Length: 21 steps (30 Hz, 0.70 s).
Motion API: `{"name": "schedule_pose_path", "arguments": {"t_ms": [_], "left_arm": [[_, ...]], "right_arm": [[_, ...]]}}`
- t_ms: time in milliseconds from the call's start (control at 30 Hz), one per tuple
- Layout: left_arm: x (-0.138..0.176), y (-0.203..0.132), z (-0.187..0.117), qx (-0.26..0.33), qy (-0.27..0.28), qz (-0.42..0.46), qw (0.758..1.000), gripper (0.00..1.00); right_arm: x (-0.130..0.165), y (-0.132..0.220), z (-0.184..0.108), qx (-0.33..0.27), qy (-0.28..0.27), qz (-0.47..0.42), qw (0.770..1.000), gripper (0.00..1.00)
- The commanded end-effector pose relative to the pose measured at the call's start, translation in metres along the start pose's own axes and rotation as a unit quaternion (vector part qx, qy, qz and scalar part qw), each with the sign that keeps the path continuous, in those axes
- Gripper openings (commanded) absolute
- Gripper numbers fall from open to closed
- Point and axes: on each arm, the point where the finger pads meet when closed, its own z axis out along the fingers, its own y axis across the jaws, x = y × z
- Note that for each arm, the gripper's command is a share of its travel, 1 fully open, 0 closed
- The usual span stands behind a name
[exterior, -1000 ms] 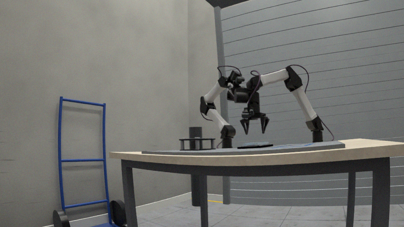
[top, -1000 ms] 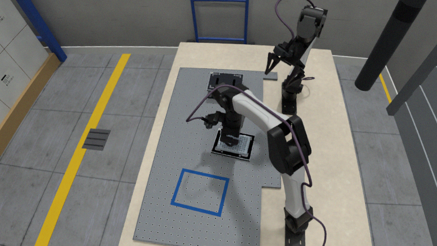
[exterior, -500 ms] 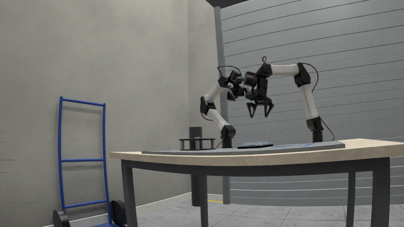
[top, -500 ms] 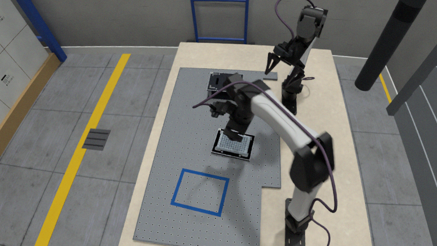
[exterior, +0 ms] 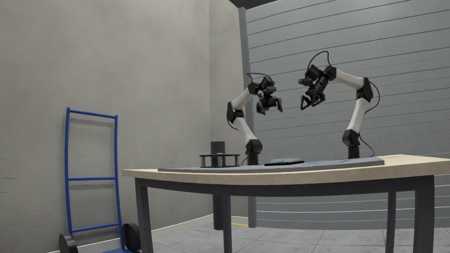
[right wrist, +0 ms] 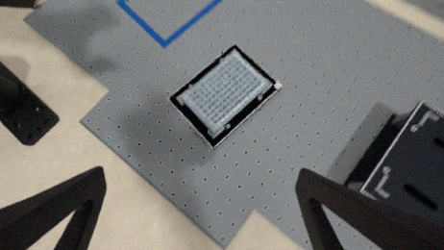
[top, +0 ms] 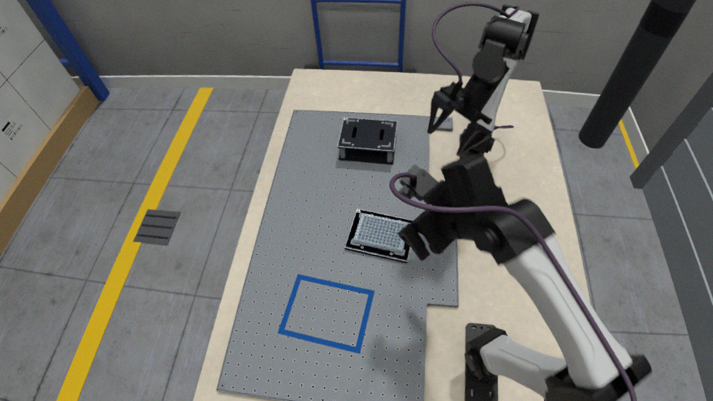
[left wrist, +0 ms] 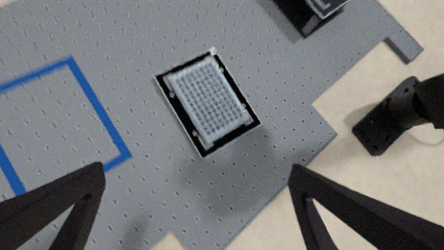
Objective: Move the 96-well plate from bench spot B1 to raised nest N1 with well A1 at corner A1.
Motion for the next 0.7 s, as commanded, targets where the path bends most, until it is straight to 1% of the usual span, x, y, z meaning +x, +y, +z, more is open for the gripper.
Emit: {"name": "schedule_pose_path", "arguments": {"t_ms": [0,100,167,367,400,467,667], "left_arm": [[0.003,0.004,-0.008,0.001,-0.048,0.052,0.997,1.0],[0.013,0.007,-0.022,0.002,-0.082,0.075,0.994,1.0],[0.019,0.009,-0.026,0.001,-0.096,0.087,0.992,1.0],[0.027,0.009,-0.042,0.018,-0.138,0.097,0.985,1.0],[0.028,0.009,-0.043,0.019,-0.141,0.097,0.985,1.0],[0.028,0.009,-0.043,0.019,-0.141,0.097,0.985,1.0],[0.035,0.012,-0.041,0.014,-0.142,0.092,0.985,1.0]], "right_arm": [[-0.009,0.007,0.009,0.003,0.028,0.052,0.998,1.0],[-0.016,0.011,0.037,0.027,0.075,0.101,0.992,1.0],[-0.019,0.012,0.062,0.049,0.111,0.136,0.983,1.0],[-0.021,0.005,0.133,0.113,0.197,0.229,0.947,1.0],[-0.02,0.002,0.143,0.122,0.208,0.242,0.94,1.0],[-0.02,0.002,0.143,0.122,0.208,0.242,0.94,1.0],[-0.012,-0.013,0.199,0.167,0.259,0.307,0.9,1.0]]}}
